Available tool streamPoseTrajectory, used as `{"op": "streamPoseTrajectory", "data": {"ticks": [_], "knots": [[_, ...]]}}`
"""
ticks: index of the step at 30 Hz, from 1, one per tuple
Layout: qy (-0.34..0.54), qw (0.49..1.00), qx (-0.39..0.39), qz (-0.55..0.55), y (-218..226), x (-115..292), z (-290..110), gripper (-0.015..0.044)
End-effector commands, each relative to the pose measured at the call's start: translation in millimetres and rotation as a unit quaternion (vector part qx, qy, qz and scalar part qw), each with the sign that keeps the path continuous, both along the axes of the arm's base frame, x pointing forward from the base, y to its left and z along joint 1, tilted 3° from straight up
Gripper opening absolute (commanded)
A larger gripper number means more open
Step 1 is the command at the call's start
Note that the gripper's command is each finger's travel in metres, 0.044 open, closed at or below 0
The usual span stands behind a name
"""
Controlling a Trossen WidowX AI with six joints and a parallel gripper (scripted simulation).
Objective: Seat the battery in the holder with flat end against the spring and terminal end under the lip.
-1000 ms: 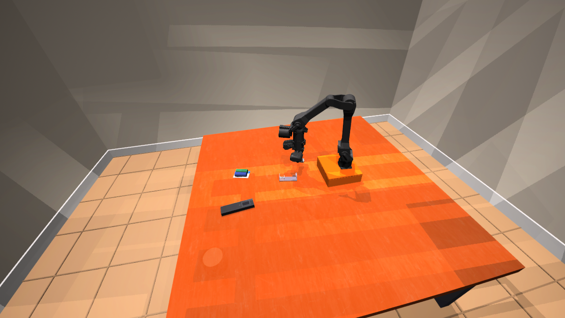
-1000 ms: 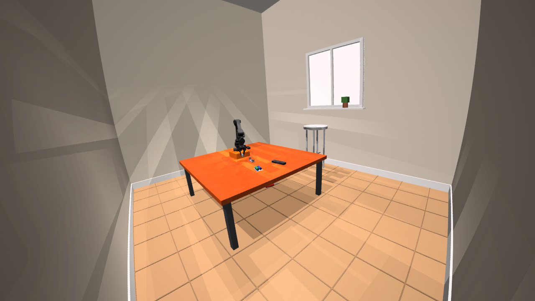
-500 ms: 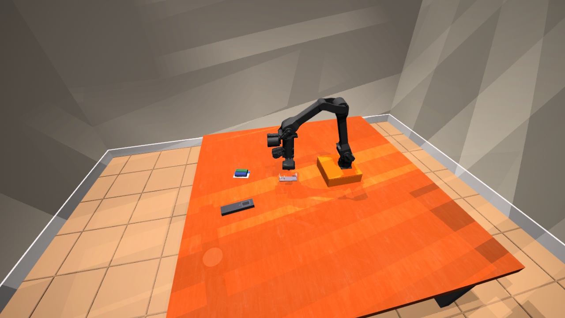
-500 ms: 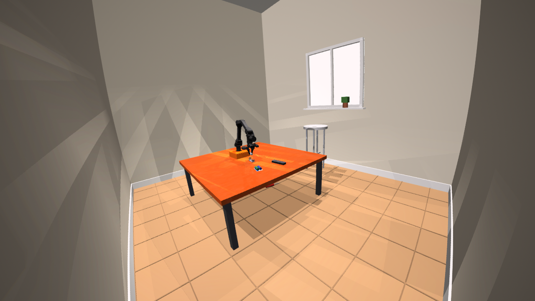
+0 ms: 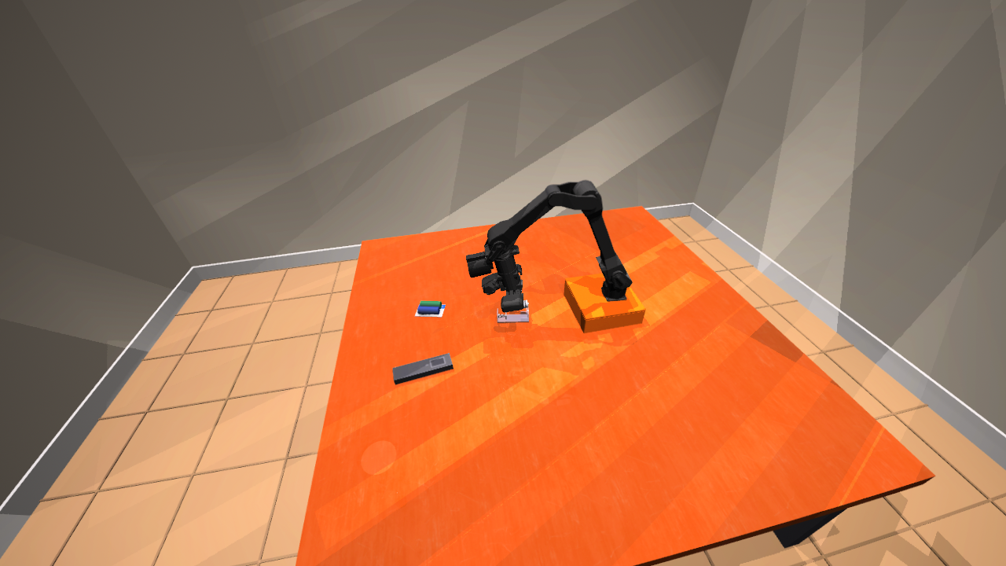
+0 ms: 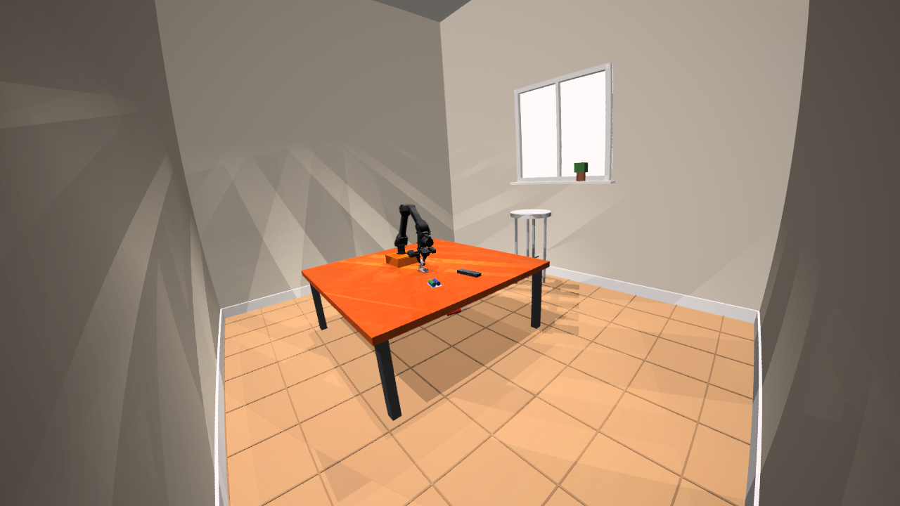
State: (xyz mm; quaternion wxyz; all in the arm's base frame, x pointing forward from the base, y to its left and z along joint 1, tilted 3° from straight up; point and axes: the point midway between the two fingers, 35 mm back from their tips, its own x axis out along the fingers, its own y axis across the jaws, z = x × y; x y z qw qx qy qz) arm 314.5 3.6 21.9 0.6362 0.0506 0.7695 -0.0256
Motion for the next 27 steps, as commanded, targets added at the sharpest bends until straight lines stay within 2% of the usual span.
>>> {"op": "streamPoseTrajectory", "data": {"ticks": [1,27], "knots": [[0.027,1.000,0.004,0.002,0.8,-0.8,-7.4,0.0081],[0.096,0.995,0.007,0.005,0.8,4.3,-16.3,0.0081]]}}
